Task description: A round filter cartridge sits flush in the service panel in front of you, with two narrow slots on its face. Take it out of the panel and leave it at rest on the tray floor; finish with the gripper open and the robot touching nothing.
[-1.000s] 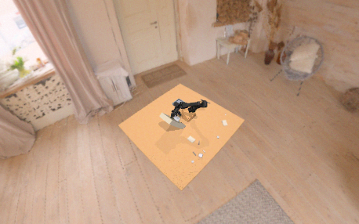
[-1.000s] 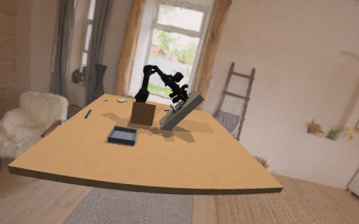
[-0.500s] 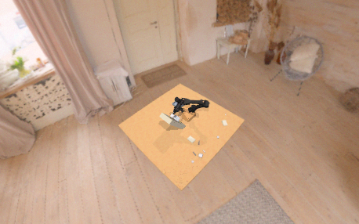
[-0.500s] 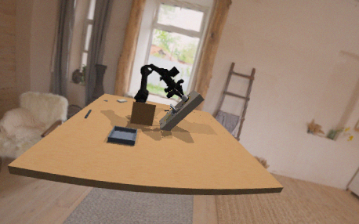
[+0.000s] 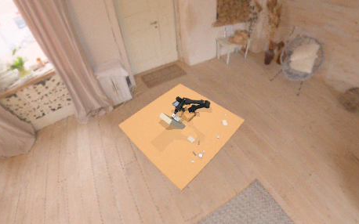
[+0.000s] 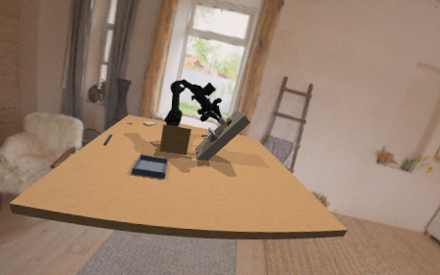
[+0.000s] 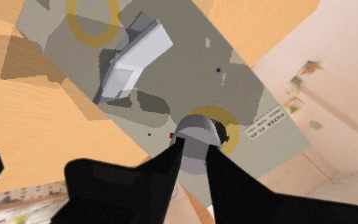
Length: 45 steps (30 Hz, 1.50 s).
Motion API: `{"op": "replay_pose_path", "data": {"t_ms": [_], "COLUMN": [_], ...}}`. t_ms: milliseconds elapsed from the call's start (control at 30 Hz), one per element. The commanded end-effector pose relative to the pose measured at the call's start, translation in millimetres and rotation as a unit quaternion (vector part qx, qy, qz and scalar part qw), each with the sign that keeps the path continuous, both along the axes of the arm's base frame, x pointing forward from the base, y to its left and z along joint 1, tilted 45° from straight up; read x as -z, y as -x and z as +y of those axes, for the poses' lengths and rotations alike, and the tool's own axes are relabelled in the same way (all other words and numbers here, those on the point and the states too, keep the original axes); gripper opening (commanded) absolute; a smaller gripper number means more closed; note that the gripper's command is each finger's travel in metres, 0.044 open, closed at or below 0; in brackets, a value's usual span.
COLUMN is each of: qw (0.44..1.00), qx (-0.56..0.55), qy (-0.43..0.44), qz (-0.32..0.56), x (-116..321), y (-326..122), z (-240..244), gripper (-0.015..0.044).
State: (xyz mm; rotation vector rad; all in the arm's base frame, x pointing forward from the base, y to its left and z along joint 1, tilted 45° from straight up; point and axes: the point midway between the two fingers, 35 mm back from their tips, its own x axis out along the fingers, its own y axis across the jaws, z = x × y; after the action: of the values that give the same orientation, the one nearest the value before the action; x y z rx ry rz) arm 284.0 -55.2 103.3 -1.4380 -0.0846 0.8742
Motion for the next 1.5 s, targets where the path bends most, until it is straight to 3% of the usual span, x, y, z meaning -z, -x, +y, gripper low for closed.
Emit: {"op": "replay_pose_path", "data": {"t_ms": [0, 433, 600, 967, 1233, 1467], "qw": [1.0, 1.0, 1.0, 1.0, 1.0, 1.0], "qx": [-0.002, -0.002, -0.002, -0.002, -0.002, -0.002], "qy": [0.002, 0.001, 0.001, 0.001, 0.002, 0.002], "qz": [-0.006, -0.006, -0.002, -0.006, -0.006, -0.006], "x": [5.3, 31.1, 28.8, 30.4, -15.2, -16.3], "y": [6.7, 33.1, 29.3, 32.3, -13.9, -14.9], "z": [6.0, 27.5, 24.2, 26.8, -9.5, -10.4], "gripper": [0.0, 0.0, 0.011, 0.011, 0.011, 0.011]}}
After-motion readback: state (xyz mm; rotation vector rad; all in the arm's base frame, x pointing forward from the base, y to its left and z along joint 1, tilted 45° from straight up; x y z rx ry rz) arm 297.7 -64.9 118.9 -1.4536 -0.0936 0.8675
